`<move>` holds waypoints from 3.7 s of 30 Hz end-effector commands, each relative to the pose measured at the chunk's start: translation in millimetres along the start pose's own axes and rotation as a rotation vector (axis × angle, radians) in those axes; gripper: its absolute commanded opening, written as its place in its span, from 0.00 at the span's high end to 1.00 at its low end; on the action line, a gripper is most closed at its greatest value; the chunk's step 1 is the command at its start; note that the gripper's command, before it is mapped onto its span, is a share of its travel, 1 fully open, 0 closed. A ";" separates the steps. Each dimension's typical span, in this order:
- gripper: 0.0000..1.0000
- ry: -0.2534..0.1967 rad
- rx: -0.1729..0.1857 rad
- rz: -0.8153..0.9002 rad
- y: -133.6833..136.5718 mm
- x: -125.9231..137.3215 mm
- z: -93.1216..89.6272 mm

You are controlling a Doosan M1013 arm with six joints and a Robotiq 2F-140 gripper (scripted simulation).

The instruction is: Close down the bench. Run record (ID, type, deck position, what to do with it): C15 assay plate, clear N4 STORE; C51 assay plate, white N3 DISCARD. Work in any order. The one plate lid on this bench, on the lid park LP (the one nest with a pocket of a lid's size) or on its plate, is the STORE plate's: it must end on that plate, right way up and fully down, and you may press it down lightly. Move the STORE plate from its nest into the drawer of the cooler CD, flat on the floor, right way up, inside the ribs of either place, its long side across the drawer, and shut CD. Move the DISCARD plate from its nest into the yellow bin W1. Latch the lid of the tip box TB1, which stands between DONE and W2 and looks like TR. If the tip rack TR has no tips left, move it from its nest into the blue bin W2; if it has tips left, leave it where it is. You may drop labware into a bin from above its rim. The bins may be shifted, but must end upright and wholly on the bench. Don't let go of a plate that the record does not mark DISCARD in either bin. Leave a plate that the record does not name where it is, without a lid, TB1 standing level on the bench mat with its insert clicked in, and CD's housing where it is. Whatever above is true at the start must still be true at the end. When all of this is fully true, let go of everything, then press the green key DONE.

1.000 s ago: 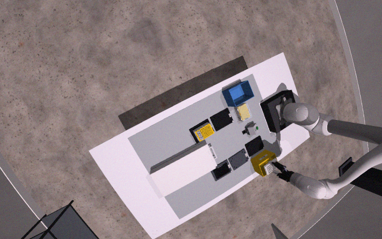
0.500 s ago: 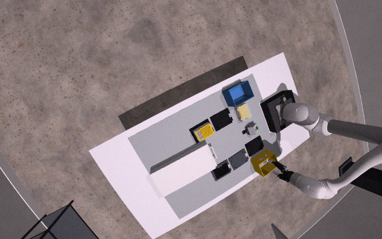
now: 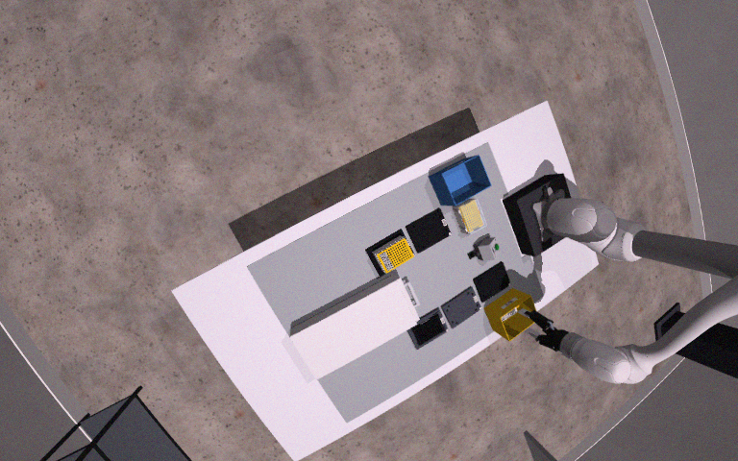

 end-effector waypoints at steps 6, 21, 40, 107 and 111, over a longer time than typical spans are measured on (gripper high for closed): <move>0.36 0.000 0.000 -0.004 22.4 -2.4 3.0; 0.43 0.000 0.000 -0.004 73.6 -8.1 10.0; 1.00 0.000 0.000 -0.004 140.6 -15.5 19.1; 1.00 0.000 0.000 -0.004 321.3 -35.5 38.4; 1.00 0.000 0.000 -0.004 321.3 -35.5 27.8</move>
Point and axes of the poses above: the point where the finger pads meet when closed, its own z axis back along the fingers, its own y axis across the jaws, x = y × z, the point moved 9 cm from there along z, back along the fingers, and after that the axes turned 14 degrees about -z, right-handed, at the moved point
